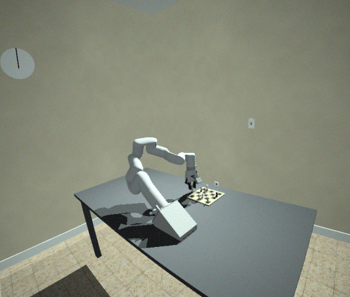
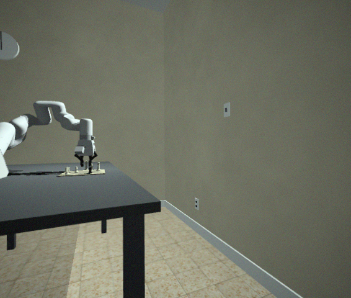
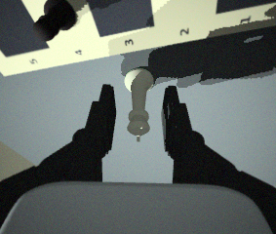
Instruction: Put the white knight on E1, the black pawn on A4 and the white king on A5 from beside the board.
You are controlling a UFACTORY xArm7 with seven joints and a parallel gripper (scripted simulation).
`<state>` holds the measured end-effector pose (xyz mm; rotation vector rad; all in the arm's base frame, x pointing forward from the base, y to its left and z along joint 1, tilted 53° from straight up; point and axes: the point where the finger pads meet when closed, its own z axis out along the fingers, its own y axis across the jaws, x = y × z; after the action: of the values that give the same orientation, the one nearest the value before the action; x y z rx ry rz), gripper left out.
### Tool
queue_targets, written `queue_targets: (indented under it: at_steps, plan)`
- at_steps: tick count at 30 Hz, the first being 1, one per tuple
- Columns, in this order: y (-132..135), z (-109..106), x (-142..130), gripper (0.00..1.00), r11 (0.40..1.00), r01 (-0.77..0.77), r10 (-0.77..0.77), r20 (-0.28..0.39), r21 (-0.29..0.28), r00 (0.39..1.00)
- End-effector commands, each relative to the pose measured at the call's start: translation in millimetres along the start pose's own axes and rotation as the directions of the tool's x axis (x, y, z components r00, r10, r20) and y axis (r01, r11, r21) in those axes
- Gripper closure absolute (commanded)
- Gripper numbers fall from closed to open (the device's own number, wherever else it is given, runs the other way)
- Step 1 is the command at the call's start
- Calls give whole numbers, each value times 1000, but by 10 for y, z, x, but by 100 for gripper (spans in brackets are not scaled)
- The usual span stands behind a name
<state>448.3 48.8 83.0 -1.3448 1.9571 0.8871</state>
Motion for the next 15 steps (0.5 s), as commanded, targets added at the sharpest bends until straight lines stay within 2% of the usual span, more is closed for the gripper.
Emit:
queue_targets:
  at_steps: [1,6,7,15]
  plan:
    - [-13,-21,3,58,1000,0,0,0,5,1000]
    - [-13,-21,3,58,1000,0,0,0,5,1000]
    - [-13,-21,3,100,1000,0,0,0,5,1000]
    - [-13,-21,3,100,1000,0,0,0,5,1000]
